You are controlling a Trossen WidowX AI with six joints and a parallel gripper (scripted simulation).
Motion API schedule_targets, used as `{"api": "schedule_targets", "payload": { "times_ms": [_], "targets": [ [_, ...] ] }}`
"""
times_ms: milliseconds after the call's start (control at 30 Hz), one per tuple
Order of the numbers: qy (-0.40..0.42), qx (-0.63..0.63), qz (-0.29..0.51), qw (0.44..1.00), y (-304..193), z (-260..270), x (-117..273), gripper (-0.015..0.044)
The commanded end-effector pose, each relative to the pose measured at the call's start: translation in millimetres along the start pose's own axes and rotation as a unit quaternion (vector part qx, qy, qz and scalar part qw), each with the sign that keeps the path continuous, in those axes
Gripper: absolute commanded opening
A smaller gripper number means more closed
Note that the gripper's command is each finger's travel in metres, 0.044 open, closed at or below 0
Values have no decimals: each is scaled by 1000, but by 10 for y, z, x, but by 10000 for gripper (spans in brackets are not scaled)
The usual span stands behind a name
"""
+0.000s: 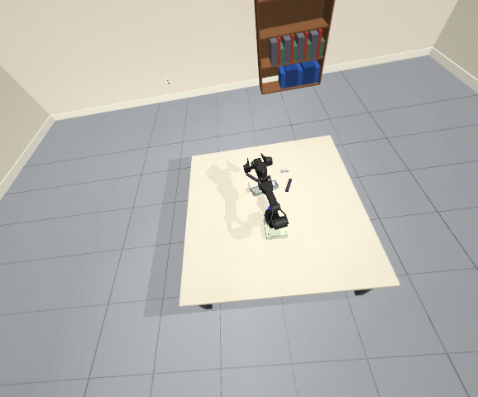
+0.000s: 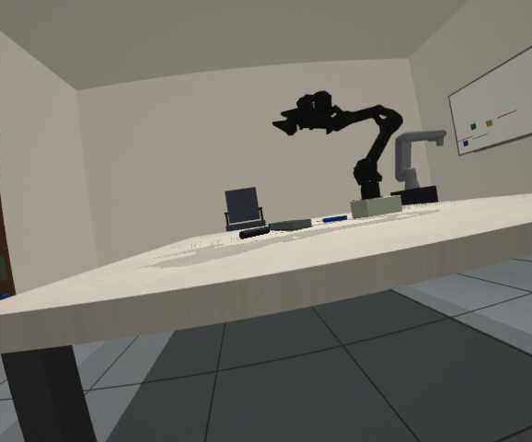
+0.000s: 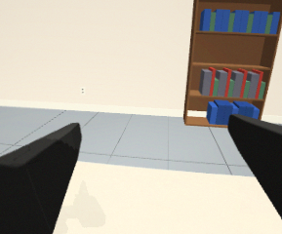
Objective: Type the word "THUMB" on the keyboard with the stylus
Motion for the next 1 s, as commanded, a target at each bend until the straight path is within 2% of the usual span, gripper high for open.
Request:
{"api": "schedule_targets", "payload": {
  "times_ms": [0,67,267,533,767,967],
  "targets": [
    [0,0,6,1000,-10,0,-16,414],
    [-1,-1,51,999,-96,1,-137,361],
    [-3,-4,260,966,-581,16,-617,204],
    [-8,-5,519,854,-1363,51,-1003,0],
    [-14,1,709,705,-2051,85,-1109,0],
    [-15,3,725,689,-2113,87,-1110,0]
  ]
}}
Point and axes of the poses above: the point midway between the two fingers, 35 mm back from their tips, its own x axis back along the fingers, its own z axis across the jaws, y = z × x, the point moved 10 cm from there along x, back along the fingers, and after that the axes turned 5 degrees about -x, right-handed, at the moved point
